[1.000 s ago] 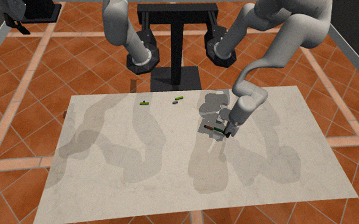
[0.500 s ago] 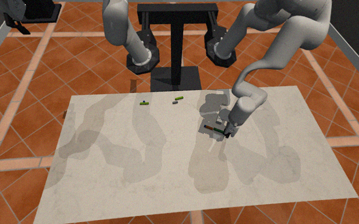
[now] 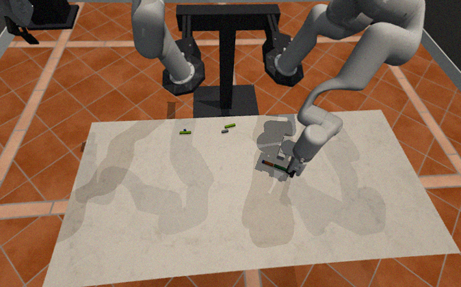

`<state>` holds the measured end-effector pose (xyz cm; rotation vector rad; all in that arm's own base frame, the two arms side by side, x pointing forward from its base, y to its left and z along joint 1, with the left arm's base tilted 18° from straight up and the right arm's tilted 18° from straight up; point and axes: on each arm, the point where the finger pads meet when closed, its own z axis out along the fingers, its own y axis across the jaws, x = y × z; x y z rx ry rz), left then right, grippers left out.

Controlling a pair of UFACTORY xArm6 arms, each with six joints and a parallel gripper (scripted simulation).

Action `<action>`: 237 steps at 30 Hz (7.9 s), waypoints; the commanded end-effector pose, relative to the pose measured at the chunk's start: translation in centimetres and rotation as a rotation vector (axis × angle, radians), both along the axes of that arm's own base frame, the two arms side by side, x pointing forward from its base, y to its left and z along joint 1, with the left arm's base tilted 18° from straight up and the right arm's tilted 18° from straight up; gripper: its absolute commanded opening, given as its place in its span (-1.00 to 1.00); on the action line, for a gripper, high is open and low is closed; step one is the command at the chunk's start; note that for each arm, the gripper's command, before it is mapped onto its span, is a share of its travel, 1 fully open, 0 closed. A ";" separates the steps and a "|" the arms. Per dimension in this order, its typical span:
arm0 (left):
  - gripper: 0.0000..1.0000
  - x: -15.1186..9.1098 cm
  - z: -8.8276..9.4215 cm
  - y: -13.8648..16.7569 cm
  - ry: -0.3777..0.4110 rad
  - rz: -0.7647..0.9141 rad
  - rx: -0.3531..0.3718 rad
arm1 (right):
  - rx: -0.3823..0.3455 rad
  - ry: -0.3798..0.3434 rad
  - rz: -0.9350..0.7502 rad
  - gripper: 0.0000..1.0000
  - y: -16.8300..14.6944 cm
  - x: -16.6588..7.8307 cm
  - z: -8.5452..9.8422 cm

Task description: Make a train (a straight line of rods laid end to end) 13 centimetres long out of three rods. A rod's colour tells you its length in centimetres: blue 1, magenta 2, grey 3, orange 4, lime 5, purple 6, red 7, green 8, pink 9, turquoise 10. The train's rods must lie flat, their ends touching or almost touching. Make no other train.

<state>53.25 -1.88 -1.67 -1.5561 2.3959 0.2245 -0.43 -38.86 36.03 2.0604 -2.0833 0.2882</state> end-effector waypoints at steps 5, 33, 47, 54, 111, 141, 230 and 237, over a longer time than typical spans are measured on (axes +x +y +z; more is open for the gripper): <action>-0.89 0.2 0.2 -0.1 -0.004 -0.001 -0.001 | -0.004 0.000 0.000 1.00 0.0 0.0 0.1; -0.89 0.2 0.2 -0.1 -0.004 -0.001 -0.001 | -0.004 0.000 0.000 1.00 0.0 0.0 0.1; -0.89 0.1 0.1 -0.3 -0.004 -0.001 -0.001 | -0.004 0.000 0.000 1.00 0.0 0.0 0.1; -0.89 0.0 0.1 -0.3 -0.004 -0.001 -0.001 | -0.004 0.000 0.000 1.00 0.0 0.0 0.1; -0.48 -0.5 3.6 -1.4 -0.005 -0.001 -0.001 | -0.004 0.000 0.000 1.00 0.0 0.0 0.1; 1.00 -1.3 8.6 -2.8 -0.005 -0.001 -0.001 | -0.004 0.000 0.000 1.00 0.0 0.0 0.1; 1.00 -2.5 16.6 -5.1 -0.005 -0.001 -0.001 | -0.004 0.000 0.000 1.00 0.0 0.0 0.1; 1.00 -2.5 16.6 -5.1 -0.005 -0.001 -0.001 | -0.004 0.000 0.000 1.00 0.0 0.0 0.1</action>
